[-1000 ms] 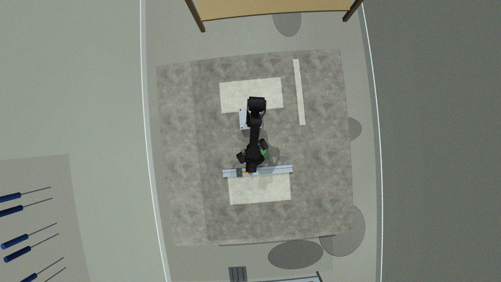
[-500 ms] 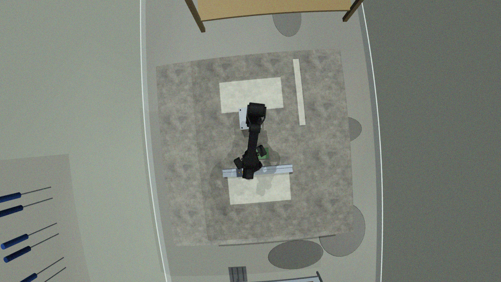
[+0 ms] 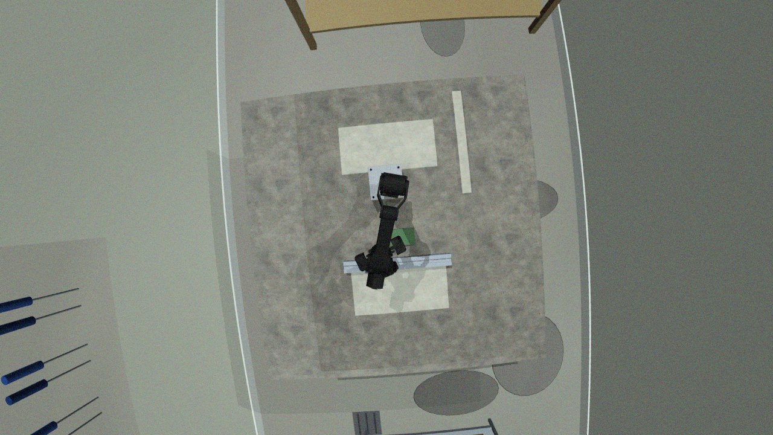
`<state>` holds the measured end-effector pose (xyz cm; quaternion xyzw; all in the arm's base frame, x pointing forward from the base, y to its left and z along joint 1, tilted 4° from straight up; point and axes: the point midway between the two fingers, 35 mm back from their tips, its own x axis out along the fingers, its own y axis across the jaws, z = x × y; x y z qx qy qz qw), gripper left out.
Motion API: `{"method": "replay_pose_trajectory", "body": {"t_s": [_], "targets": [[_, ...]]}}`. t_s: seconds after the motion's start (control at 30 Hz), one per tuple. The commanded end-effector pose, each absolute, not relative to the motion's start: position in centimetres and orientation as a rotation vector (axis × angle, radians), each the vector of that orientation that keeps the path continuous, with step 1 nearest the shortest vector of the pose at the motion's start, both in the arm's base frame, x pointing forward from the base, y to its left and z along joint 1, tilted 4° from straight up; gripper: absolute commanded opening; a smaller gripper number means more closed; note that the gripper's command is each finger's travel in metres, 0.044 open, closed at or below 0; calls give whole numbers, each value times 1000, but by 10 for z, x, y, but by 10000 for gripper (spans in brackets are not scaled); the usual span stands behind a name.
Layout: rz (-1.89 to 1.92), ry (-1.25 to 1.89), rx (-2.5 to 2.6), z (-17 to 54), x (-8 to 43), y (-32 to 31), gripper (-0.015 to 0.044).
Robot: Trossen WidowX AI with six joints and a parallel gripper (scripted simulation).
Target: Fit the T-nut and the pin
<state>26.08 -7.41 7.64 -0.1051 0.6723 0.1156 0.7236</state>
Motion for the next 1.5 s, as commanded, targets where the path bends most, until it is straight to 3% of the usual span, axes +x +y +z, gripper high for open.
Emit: {"method": "replay_pose_trajectory", "body": {"t_s": [0.0,0.9,1.47], "targets": [[238,1482,-211,78,272,-82,-150],[162,1489,-130,70,332,-141,-150],[165,1488,-133,39,330,-136,-150]]}}
